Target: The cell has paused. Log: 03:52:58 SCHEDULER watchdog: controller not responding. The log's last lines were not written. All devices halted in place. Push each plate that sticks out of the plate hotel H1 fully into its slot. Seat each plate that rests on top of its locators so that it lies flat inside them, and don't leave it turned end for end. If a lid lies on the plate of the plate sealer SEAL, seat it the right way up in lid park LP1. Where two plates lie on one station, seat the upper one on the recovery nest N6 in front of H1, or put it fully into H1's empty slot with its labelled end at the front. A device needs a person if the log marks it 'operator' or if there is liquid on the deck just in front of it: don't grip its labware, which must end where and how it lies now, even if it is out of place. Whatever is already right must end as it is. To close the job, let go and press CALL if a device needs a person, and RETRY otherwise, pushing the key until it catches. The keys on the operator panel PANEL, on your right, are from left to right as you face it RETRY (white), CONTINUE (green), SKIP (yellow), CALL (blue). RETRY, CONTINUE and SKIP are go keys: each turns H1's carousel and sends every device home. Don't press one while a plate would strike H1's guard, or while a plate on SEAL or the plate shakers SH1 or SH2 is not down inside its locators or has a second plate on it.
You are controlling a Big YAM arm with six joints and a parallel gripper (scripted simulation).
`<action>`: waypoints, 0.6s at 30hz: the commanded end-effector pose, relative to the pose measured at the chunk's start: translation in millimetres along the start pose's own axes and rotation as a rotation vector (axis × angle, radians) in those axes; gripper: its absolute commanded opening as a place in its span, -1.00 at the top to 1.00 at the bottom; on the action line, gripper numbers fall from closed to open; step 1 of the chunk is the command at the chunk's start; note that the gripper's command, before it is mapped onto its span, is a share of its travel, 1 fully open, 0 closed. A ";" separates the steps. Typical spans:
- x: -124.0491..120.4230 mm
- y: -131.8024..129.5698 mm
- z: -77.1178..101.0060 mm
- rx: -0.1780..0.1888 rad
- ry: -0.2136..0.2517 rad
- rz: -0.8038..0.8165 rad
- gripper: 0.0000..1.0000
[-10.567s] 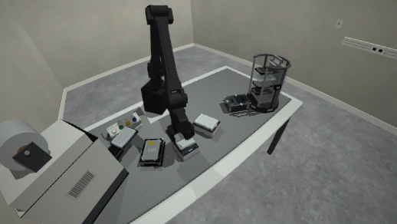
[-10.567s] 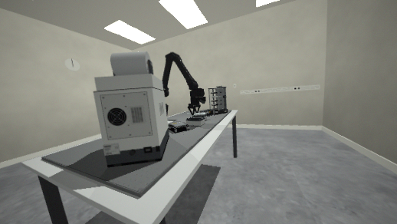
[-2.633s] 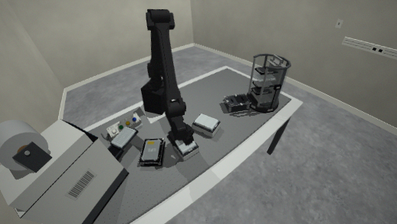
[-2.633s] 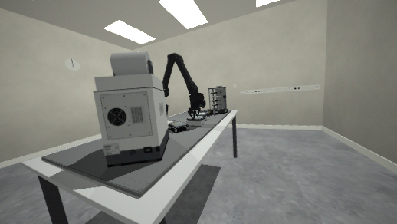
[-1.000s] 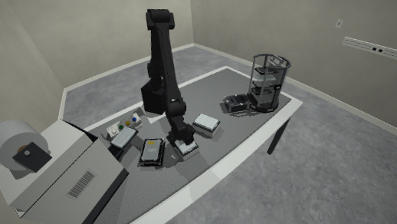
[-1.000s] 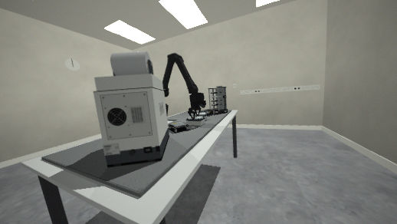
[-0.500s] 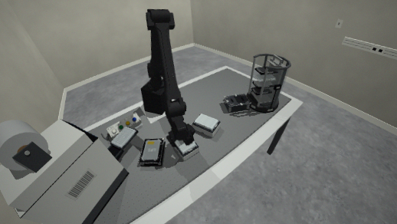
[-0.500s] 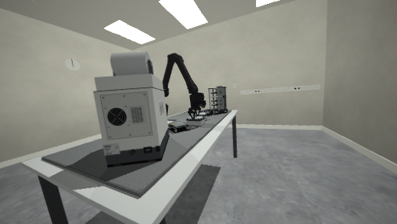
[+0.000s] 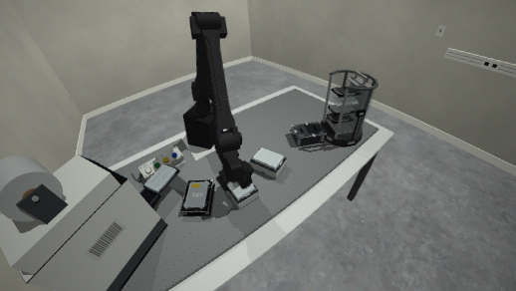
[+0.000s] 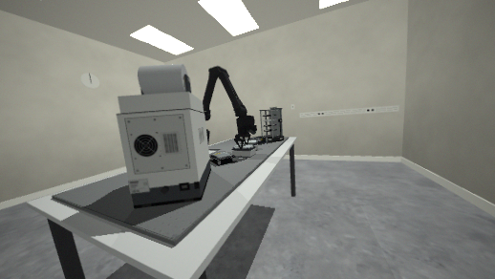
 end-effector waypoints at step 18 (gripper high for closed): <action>11.0 -5.8 26.5 -0.018 -0.033 0.005 -1.00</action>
Point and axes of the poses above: the point where the finger pads meet when closed, its own z axis back along the fingers, its own y axis across the jaws, x = y × z, the point moved 8 cm from there along z, back along the fingers, and after that the axes turned 10 degrees about z, right-handed, at the moved point
